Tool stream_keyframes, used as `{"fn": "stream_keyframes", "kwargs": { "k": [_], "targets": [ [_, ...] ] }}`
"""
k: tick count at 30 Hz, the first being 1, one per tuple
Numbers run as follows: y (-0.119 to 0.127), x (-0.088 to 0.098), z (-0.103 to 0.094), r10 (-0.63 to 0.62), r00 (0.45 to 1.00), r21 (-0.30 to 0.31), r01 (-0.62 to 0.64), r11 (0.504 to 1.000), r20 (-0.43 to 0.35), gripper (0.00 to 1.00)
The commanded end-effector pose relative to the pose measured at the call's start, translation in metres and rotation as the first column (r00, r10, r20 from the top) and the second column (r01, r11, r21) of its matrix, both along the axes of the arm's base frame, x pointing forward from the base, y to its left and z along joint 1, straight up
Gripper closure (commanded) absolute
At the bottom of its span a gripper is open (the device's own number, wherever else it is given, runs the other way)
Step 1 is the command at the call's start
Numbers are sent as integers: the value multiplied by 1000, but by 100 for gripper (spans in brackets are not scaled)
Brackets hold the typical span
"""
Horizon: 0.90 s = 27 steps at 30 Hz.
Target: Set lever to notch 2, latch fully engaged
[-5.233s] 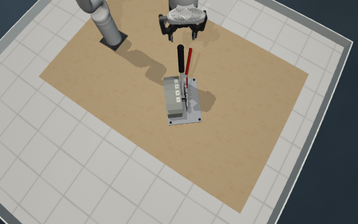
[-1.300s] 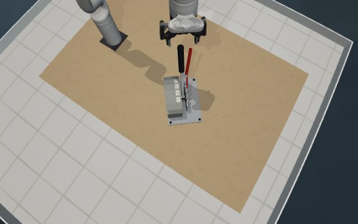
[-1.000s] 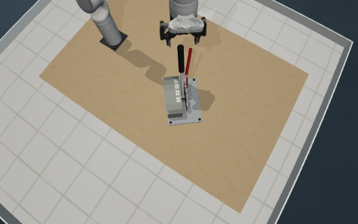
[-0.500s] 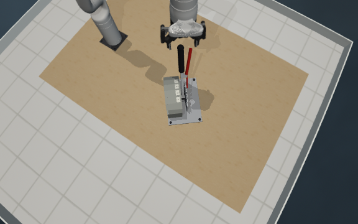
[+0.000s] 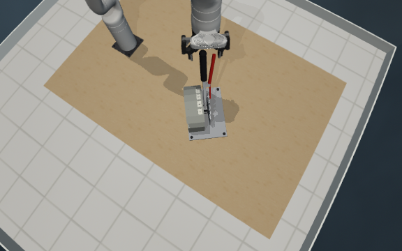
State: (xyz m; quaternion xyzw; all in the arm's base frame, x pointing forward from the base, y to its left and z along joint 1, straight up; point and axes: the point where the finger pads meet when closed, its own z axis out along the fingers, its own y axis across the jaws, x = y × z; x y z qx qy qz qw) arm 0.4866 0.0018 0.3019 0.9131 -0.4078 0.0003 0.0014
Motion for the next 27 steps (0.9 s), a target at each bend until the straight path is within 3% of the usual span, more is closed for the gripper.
{"fn": "stream_keyframes", "kwargs": {
  "k": [1,13,27],
  "targets": [
    [0,-1,-2,0,1000,0,0,1000,-3,2],
    [0,-1,-20,0,1000,0,0,1000,-3,2],
    [0,-1,-23,0,1000,0,0,1000,-3,2]
  ]
}}
